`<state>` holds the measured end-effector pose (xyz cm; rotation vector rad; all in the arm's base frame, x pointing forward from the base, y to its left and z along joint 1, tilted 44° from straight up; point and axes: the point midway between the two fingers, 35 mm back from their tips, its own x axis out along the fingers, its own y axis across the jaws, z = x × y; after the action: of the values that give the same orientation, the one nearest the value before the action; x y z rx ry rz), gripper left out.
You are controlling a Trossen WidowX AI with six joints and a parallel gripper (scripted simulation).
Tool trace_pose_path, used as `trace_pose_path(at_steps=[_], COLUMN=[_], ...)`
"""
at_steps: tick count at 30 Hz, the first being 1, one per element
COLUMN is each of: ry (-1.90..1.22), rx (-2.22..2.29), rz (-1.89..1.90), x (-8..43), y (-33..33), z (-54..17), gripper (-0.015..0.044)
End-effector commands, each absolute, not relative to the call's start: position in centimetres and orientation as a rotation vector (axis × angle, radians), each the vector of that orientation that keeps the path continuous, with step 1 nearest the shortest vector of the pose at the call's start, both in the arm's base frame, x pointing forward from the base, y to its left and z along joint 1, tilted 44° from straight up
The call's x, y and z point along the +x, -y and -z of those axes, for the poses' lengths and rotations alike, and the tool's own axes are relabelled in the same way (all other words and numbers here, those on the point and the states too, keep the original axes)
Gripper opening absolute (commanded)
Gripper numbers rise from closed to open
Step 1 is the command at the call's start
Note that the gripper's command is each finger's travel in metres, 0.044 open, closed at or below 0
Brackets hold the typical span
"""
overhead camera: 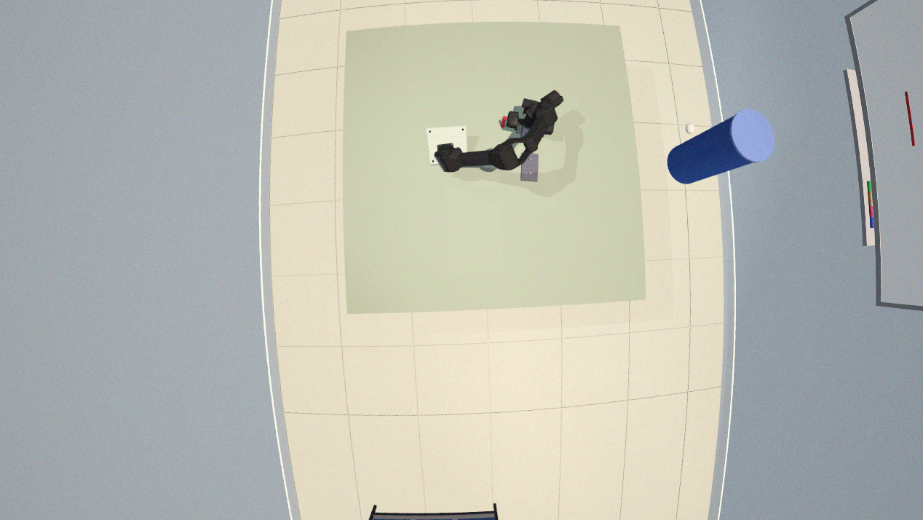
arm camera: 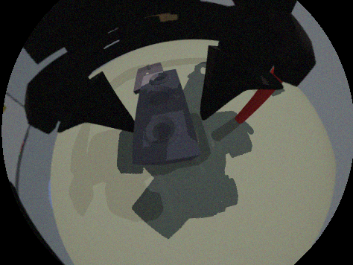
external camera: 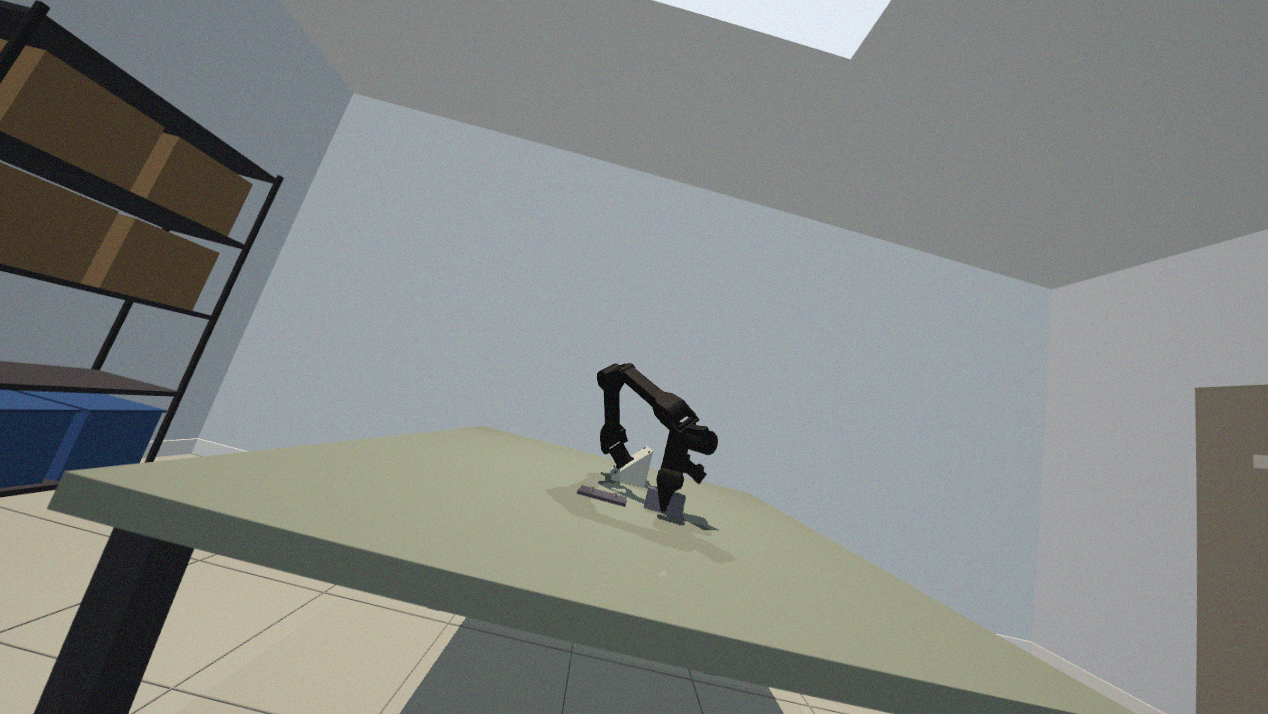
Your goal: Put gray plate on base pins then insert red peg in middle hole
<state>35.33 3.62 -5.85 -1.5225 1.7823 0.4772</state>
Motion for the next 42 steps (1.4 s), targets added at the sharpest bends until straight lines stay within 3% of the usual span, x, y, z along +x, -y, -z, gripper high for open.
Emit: trace_pose_path(at_steps=[1,8,16,19,42], ry=[-1.785,-1.785,-1.785,-1.785,-1.78], rx=[-1.531,-1.531,-1.531,-1.531,-1.526], rz=[-0.48,-0.48,-0.48,-0.481,-0.489], x=[35.2,35.2,35.2,35.2,36.4], y=[-3.5,-3.5,-3.5,-3.7,-9.2], z=[6.0,6.0,6.0,5.9,1.4], gripper=[0.0309,0.0125,0.0072,0.0,0.0])
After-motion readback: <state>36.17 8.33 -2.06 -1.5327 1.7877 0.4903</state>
